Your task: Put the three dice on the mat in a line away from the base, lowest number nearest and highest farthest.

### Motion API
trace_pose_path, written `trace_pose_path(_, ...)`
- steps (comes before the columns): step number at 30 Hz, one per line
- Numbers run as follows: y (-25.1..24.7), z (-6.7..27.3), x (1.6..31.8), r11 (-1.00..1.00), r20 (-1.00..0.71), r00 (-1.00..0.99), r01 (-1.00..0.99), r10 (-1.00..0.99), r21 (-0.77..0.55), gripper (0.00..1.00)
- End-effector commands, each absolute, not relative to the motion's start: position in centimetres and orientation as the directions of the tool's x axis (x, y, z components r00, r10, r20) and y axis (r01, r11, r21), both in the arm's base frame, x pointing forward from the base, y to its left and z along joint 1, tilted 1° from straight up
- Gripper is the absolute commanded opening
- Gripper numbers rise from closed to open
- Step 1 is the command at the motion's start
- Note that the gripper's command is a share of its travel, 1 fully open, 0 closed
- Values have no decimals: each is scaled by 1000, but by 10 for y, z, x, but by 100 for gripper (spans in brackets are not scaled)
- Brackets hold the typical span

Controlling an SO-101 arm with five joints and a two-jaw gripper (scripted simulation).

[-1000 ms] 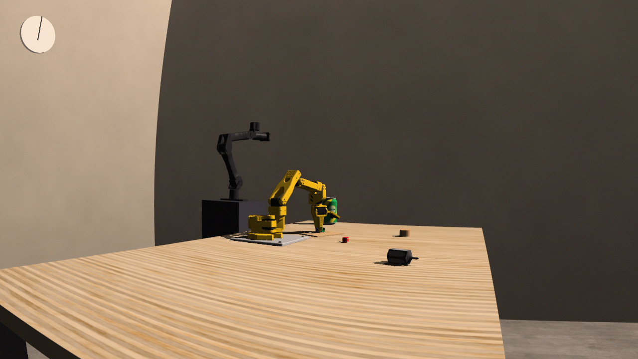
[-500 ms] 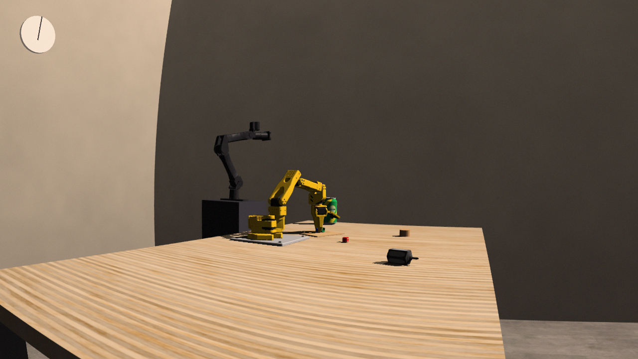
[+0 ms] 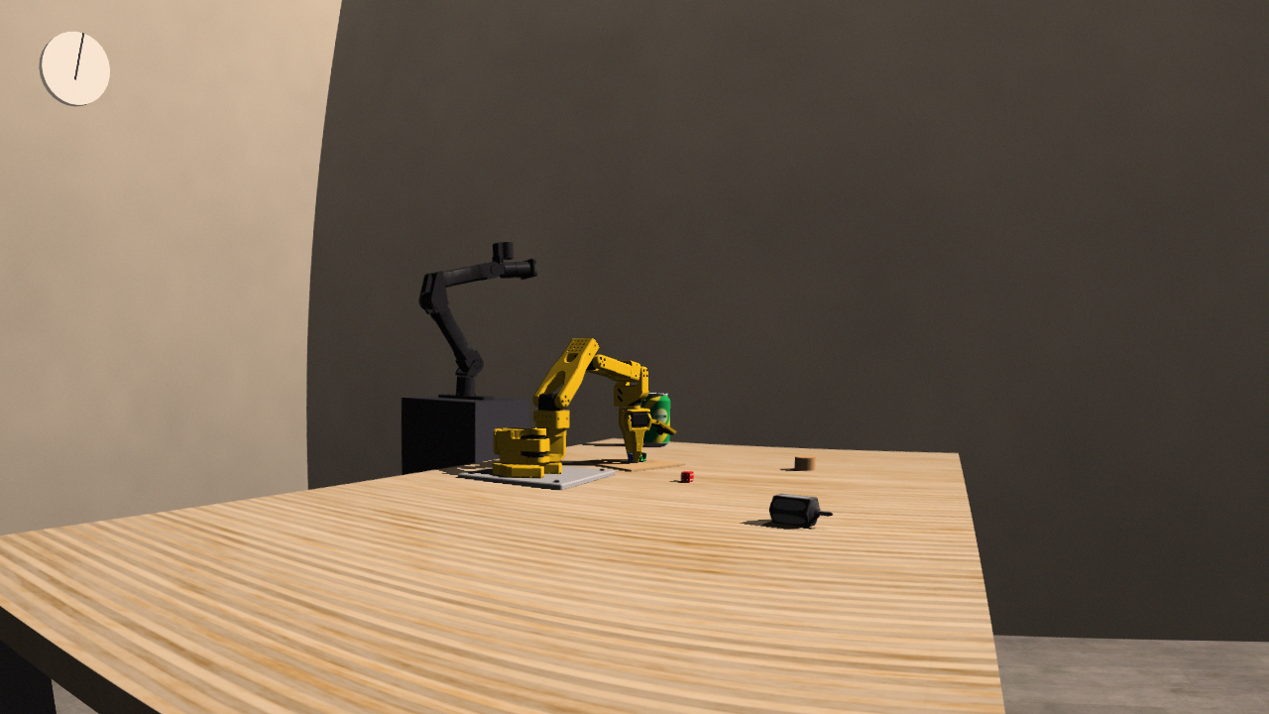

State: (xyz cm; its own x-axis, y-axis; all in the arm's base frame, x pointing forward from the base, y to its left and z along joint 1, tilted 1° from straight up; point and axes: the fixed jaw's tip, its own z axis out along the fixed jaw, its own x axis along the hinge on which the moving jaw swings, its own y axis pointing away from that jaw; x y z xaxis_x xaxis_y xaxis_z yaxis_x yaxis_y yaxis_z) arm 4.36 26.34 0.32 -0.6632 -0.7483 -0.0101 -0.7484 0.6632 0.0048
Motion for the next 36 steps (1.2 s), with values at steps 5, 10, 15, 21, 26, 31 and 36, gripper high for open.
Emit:
trace_pose_path(5, 259, -5, 41, 655, 20, -655, -755, -755, -12, 17)
trace_pose_path(10, 259, -5, 41, 655, 20, -655, -755, -755, -12, 21)
trace_pose_path(15, 259, -5, 41, 655, 20, -655, -755, -755, -12, 25)
trace_pose_path(21, 259, -5, 41, 655, 20, -655, -755, -755, -12, 27)
trace_pose_path(26, 259, -5, 41, 655, 20, -655, -755, -755, -12, 27)
trace_pose_path(31, 260, 0, 41, 655, 15, -655, -755, -755, -9, 27)
trace_pose_path(36, 261, 14, 41, 656, 2, -656, -755, -755, -1, 27)
